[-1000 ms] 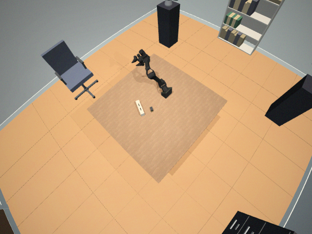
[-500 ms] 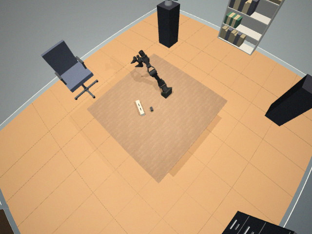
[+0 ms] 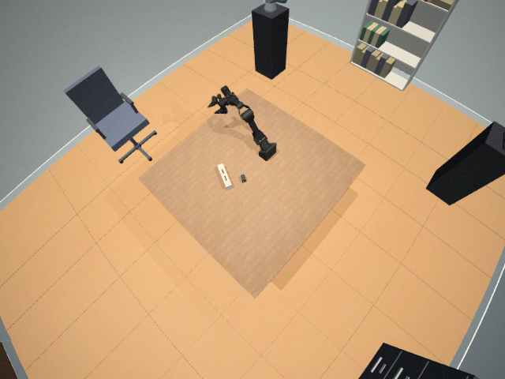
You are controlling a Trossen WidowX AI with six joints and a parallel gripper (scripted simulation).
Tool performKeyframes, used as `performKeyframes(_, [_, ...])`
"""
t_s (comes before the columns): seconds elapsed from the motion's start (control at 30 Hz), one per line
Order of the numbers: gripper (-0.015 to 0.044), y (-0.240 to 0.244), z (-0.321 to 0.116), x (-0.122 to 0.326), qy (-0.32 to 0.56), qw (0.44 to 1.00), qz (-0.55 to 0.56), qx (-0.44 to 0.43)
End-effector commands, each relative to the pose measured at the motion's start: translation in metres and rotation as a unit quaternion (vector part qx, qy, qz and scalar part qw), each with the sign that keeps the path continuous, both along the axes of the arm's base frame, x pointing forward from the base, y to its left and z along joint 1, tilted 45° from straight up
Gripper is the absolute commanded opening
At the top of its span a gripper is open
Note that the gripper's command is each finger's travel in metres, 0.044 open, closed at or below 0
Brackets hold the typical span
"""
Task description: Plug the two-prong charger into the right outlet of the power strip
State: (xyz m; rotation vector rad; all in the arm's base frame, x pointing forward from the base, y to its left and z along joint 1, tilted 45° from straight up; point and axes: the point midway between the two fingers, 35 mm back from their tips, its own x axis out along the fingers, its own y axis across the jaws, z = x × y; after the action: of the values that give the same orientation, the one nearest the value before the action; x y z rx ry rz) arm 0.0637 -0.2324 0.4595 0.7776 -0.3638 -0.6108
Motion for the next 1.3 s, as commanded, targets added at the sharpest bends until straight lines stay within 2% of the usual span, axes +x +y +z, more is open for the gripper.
performKeyframes(0.0, [0.044,-0.006,-0.002,0.005,0.0,1.0,0.004,0.002])
performKeyframes(1.27, [0.044,-0.059,-0.063,0.095,0.053,0.994,0.067,0.068])
